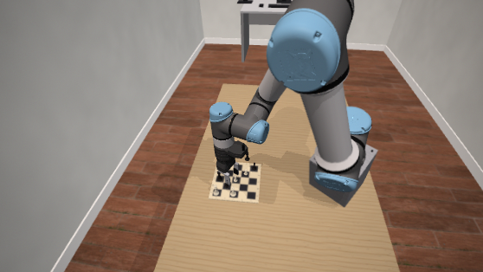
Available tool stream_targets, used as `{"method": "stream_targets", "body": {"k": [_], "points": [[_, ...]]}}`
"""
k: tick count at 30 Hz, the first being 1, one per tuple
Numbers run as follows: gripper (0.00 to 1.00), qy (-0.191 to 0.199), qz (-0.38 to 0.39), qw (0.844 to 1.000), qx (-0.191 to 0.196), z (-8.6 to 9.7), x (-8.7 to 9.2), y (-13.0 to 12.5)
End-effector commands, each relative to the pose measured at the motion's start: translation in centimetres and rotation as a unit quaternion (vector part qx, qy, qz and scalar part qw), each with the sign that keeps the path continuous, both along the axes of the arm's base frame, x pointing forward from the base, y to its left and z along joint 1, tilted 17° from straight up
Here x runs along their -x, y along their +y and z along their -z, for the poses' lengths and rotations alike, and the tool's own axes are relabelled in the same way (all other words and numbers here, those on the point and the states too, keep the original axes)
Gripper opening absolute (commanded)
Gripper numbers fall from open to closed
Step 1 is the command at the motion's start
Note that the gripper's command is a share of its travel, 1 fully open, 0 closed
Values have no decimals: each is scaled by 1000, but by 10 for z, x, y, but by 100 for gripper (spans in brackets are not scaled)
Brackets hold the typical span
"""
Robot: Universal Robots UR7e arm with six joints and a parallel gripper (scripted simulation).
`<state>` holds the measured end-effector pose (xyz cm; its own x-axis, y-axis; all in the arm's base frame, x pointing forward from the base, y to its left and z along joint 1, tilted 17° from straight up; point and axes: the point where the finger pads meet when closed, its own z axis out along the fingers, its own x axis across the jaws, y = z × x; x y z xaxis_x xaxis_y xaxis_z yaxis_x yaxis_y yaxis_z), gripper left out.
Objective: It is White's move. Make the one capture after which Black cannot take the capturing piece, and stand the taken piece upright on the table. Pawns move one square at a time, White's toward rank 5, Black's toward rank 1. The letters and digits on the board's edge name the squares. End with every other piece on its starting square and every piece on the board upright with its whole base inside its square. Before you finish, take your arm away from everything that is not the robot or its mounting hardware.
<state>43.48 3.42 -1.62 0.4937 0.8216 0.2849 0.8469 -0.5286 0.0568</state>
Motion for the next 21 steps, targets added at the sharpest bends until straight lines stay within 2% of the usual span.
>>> {"method": "stream_targets", "body": {"k": [1,2,3,21], "points": [[100,-1,-2,1000,1,0,0,0],[100,-1,-2,1000,1,0,0,0],[79,-1,-2,1000,1,0,0,0],[79,-1,-2,1000,1,0,0,0]]}}
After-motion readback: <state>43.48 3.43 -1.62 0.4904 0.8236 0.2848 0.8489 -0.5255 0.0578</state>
